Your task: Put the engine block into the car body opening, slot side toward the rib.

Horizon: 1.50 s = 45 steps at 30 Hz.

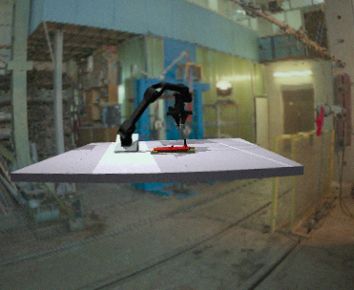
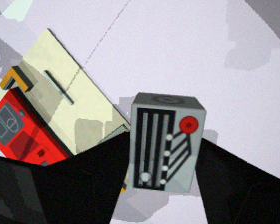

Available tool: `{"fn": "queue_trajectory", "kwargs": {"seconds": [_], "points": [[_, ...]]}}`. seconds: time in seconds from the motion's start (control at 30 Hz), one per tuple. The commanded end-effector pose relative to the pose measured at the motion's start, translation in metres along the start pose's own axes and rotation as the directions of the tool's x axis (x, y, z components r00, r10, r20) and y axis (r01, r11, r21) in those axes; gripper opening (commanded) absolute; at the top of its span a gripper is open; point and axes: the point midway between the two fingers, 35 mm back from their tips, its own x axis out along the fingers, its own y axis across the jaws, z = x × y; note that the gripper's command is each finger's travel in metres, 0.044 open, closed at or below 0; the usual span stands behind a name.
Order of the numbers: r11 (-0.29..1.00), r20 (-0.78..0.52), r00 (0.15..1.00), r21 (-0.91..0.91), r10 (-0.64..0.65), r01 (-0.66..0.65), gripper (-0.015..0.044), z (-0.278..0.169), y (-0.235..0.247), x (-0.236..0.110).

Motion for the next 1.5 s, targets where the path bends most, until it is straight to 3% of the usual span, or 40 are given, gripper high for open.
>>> {"fn": "queue_trajectory", "kwargs": {"seconds": [0.0,0.33,0.67,1.07,1.47], "points": [[1.000,0.006,1.000,0.026,0.002,-0.002,0.0000,-0.001,0.002,-0.004],[0.935,0.012,1.000,0.353,-0.005,0.001,0.0000,-0.029,0.016,0.005],[0.763,0.015,1.000,0.647,-0.010,-0.002,0.0000,-0.055,0.034,0.015],[0.439,0.015,1.000,0.898,-0.013,-0.008,0.0000,-0.084,0.058,0.028],[0.041,0.012,1.000,0.999,-0.011,-0.011,0.0000,-0.108,0.086,0.042]]}}
